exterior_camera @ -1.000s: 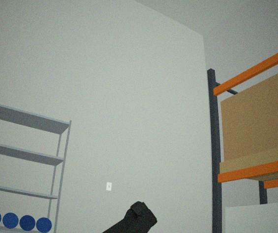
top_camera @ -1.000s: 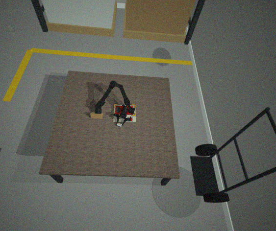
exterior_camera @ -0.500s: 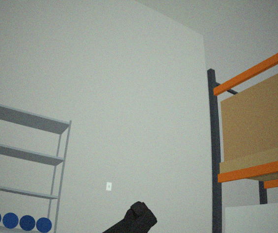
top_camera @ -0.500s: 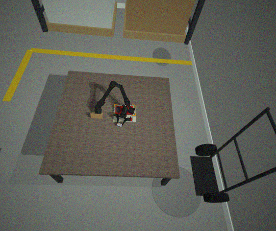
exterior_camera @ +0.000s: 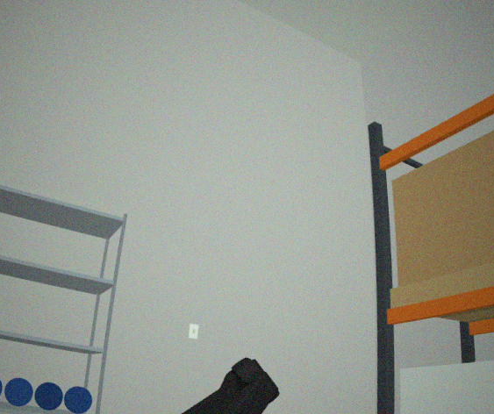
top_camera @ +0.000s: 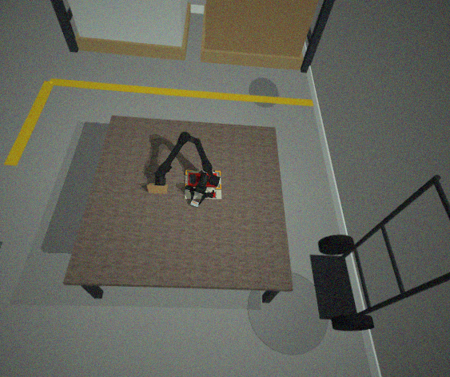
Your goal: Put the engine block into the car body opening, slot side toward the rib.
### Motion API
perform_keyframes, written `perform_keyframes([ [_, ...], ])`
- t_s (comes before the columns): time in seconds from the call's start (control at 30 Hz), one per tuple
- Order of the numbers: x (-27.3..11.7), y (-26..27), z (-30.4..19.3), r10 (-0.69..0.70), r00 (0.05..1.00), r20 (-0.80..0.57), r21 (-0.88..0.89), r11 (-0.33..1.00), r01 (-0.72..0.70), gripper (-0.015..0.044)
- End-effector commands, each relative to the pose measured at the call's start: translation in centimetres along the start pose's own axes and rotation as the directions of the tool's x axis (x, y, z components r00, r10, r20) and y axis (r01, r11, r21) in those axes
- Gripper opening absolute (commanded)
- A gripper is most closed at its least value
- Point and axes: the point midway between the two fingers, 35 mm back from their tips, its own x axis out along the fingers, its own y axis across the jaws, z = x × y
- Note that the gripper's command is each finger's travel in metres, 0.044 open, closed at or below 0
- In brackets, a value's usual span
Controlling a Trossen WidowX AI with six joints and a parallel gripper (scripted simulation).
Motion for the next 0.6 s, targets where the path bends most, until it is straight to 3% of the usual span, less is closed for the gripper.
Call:
perform_keyframes([
  [0.0,0.0,0.0,0.0,0.000,1.000,-0.001,0.000,1.000,0.000,0.0262],
  [0.23,0.0,0.0,0.0,0.000,1.000,-0.001,0.000,1.000,0.000,0.0440],
  [0.57,-1.8,0.0,0.5,0.001,1.000,-0.011,-0.005,1.000,-0.001,0.0440],
])
